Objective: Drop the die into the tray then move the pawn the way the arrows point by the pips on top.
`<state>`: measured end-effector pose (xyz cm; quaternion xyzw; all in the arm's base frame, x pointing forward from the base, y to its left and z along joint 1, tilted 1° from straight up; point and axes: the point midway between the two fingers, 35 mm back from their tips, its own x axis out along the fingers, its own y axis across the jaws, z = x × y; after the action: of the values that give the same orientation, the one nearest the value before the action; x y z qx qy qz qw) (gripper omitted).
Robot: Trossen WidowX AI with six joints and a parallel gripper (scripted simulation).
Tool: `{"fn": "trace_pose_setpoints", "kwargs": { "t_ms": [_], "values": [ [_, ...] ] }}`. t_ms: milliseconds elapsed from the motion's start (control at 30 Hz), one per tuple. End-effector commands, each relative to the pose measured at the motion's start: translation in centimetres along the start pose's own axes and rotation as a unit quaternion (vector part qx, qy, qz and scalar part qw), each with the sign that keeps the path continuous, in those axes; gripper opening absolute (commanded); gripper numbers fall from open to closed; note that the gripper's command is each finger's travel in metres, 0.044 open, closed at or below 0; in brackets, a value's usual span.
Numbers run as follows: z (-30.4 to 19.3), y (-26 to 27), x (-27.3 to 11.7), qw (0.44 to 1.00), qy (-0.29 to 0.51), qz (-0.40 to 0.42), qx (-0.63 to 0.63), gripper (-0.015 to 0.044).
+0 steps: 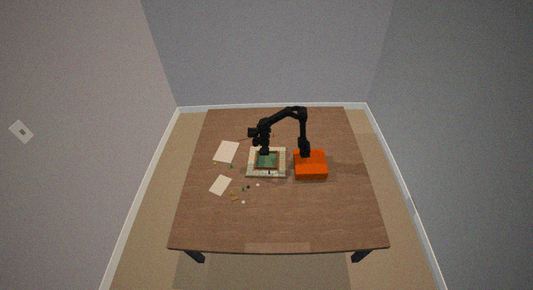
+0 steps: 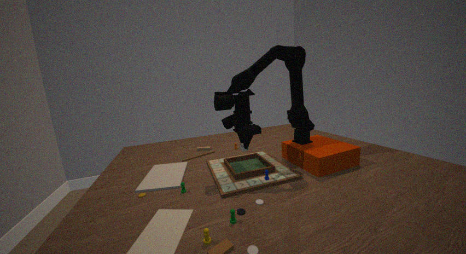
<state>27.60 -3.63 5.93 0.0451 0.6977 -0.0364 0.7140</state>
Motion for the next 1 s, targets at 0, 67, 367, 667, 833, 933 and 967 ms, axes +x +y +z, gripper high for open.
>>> {"fn": "trace_pose_setpoints", "kwargs": {
  "t_ms": [0, 67, 367, 667, 833, 933, 967],
  "values": [
    [-0.6, 1.1, 0.2, 1.0, -0.005, -0.002, -0.013, 0.0],
    [-0.6, 1.1, 0.2, 1.0, -0.007, -0.002, -0.013, 0.0],
    [0.1, 0.9, 1.1, 0.989, -0.148, 0.002, -0.011, 0.0],
    [0.4, 0.9, 1.5, 0.955, -0.297, 0.002, -0.012, 0.0],
    [0.5, 0.9, 1.8, 0.926, -0.377, 0.003, -0.012, 0.0],
    [0.3, 0.8, 1.8, 0.911, -0.413, 0.003, -0.012, 0.0],
    [0.3, 0.8, 1.8, 0.909, -0.416, 0.003, -0.013, 0.0]
  ]
}}
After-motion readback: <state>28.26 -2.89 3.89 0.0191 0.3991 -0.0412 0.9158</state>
